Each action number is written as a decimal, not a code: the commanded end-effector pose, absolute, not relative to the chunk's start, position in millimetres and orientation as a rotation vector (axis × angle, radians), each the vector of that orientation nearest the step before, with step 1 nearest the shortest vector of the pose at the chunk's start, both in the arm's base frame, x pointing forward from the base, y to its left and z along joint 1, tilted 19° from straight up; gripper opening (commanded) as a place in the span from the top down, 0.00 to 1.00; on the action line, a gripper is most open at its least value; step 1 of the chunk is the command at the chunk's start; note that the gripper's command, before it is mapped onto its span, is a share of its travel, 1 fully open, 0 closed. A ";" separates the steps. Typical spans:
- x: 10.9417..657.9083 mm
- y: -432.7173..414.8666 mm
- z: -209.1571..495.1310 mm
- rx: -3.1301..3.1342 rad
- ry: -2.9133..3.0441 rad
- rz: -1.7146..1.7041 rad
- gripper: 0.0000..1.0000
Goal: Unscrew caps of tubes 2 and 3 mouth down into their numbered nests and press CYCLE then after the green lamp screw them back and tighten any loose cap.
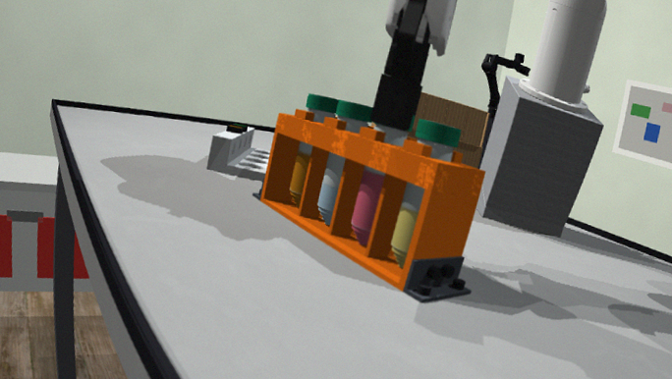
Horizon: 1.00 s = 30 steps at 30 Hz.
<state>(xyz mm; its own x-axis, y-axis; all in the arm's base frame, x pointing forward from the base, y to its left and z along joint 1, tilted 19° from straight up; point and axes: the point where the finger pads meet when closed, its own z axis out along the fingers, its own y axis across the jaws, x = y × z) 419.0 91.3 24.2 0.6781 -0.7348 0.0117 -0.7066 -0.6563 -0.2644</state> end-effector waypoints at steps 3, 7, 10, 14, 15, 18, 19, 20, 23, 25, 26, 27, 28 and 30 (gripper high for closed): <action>420.4 90.3 25.1 -2.636 1.044 -0.179 1.00; 420.4 90.2 25.1 -2.636 1.044 -0.179 0.54; 420.4 90.2 25.1 -2.636 1.044 -0.179 0.54; 420.4 90.3 25.2 -2.636 1.044 -0.179 0.54; 420.4 90.3 25.1 -2.636 1.044 -0.179 0.54; 420.3 90.2 25.0 -2.586 1.152 -0.160 0.54; 420.3 90.2 25.0 -2.533 1.257 -0.142 0.54; 420.3 90.2 25.0 -2.476 1.360 -0.123 0.54; 420.4 90.2 25.1 -2.382 1.511 -0.094 0.54; 420.4 90.2 25.0 -2.345 1.564 -0.084 0.54; 420.4 90.2 25.0 -2.345 1.564 -0.084 0.54; 420.4 90.2 25.0 -2.259 1.684 -0.060 0.54; 420.3 90.2 25.0 -2.198 1.760 -0.044 0.54; 420.3 90.2 25.0 -2.129 1.840 -0.027 0.54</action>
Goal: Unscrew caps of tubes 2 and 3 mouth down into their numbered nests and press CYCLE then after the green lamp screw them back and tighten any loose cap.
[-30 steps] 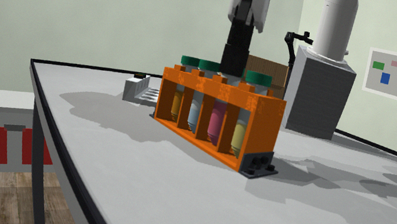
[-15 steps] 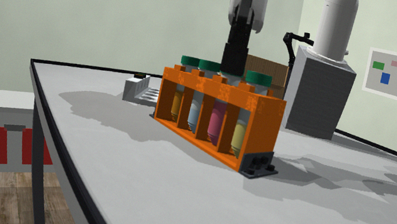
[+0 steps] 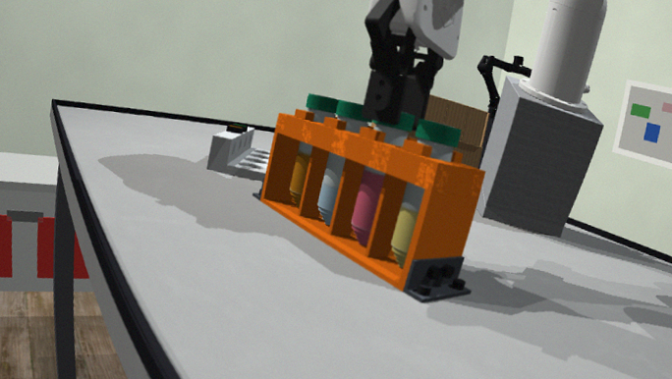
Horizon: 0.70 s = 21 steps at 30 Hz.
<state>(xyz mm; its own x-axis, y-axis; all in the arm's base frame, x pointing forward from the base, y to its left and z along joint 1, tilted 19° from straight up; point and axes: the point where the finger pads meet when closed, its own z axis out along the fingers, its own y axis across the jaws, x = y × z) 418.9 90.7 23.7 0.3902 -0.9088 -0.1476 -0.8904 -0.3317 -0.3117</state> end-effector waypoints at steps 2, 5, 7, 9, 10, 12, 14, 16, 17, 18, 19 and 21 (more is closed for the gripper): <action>420.3 90.2 25.0 -2.045 1.932 -0.006 0.54; 420.3 90.2 25.0 -1.910 2.066 0.025 0.54; 420.4 90.3 25.1 -1.816 2.149 0.046 0.54; 420.4 90.3 25.1 -1.720 2.228 0.066 0.54; 420.4 90.3 25.1 -1.671 2.266 0.076 0.54; 420.3 90.3 25.1 -1.621 2.303 0.086 0.54; 420.4 90.3 25.1 -1.503 2.389 0.110 0.54; 420.3 90.3 25.0 -1.386 2.458 0.132 0.54; 420.3 90.3 25.0 -1.340 2.485 0.140 0.54; 420.3 90.3 25.0 -1.289 2.513 0.149 0.54; 420.3 90.3 25.0 -1.235 2.542 0.159 0.54; 420.3 90.3 25.0 -1.128 2.600 0.178 0.54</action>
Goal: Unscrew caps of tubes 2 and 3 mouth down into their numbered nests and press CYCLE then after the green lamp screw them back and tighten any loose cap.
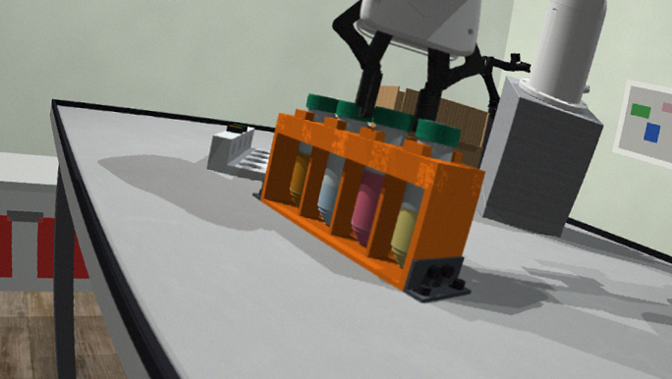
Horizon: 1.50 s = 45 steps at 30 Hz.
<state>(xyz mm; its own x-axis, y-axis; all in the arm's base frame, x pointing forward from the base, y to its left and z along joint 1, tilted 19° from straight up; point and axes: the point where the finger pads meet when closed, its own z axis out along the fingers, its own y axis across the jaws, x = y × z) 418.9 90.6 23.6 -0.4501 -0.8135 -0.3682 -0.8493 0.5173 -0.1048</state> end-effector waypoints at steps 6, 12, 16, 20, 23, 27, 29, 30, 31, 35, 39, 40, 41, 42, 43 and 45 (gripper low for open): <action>420.3 90.3 25.0 -1.125 2.602 0.178 0.54; 420.4 90.3 25.1 -1.125 2.602 0.178 0.54; 420.4 90.3 25.0 -1.125 2.602 0.178 1.00; 420.4 90.3 25.1 -1.125 2.602 0.178 1.00; 420.4 90.3 25.1 -1.125 2.602 0.178 1.00; 420.4 90.3 25.1 -1.125 2.602 0.178 1.00; 420.4 90.3 25.2 -1.252 2.538 0.156 1.00; 420.4 90.3 25.2 -1.314 2.505 0.145 1.00; 420.4 90.2 25.3 -1.375 2.469 0.134 1.00; 420.4 90.2 25.3 -1.611 2.315 0.089 1.00; 420.3 90.2 25.5 -1.818 2.153 0.045 1.00; 420.3 90.2 25.5 -1.866 2.111 0.034 1.00; 420.3 90.2 25.5 -1.913 2.068 0.024 1.00; 420.3 90.2 25.5 -1.913 2.068 0.024 1.00; 420.3 90.2 25.5 -1.913 2.068 0.024 1.00; 420.3 90.1 25.5 -2.034 1.947 -0.003 1.00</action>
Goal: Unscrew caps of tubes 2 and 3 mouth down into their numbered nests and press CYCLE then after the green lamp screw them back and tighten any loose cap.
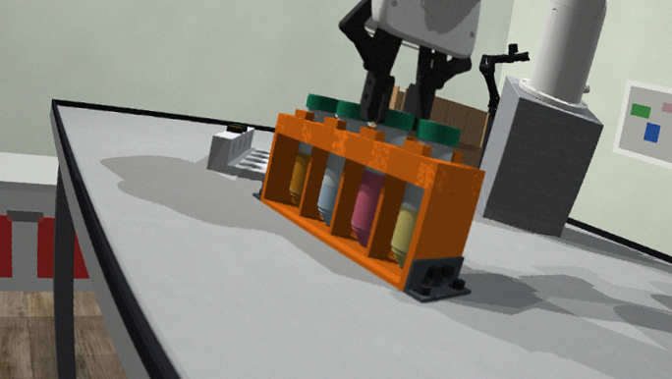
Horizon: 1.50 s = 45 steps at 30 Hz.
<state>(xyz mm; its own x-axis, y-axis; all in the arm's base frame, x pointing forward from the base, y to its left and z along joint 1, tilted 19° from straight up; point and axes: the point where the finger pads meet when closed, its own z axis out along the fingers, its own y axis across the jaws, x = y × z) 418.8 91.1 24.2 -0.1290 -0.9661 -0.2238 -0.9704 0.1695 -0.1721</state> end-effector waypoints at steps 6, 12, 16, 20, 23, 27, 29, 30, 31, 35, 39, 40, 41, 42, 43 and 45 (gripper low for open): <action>420.3 90.1 25.7 -2.289 1.649 -0.069 1.00; 420.2 90.0 25.8 -2.493 1.337 -0.130 1.00; 420.2 90.0 25.8 -2.567 1.192 -0.153 1.00; 420.2 90.0 25.9 -2.636 1.044 -0.179 1.00; 420.2 90.0 25.9 -2.636 1.044 -0.179 1.00; 420.2 90.0 25.9 -2.636 1.044 -0.179 1.00; 420.2 90.0 25.9 -2.636 1.044 -0.179 0.54; 420.2 90.0 25.9 -2.636 1.044 -0.179 0.54; 420.2 90.0 25.9 -2.636 1.044 -0.179 0.54; 420.2 90.0 25.9 -2.636 1.044 -0.179 0.54; 420.2 90.0 25.9 -2.636 1.044 -0.179 0.54; 420.2 90.0 25.9 -2.636 1.044 -0.179 0.54; 420.2 90.0 25.7 -2.587 1.152 -0.160 0.54; 420.2 90.0 25.7 -2.533 1.257 -0.142 0.54; 420.2 90.0 25.7 -2.476 1.360 -0.123 0.54; 420.2 90.0 25.7 -2.413 1.463 -0.104 0.54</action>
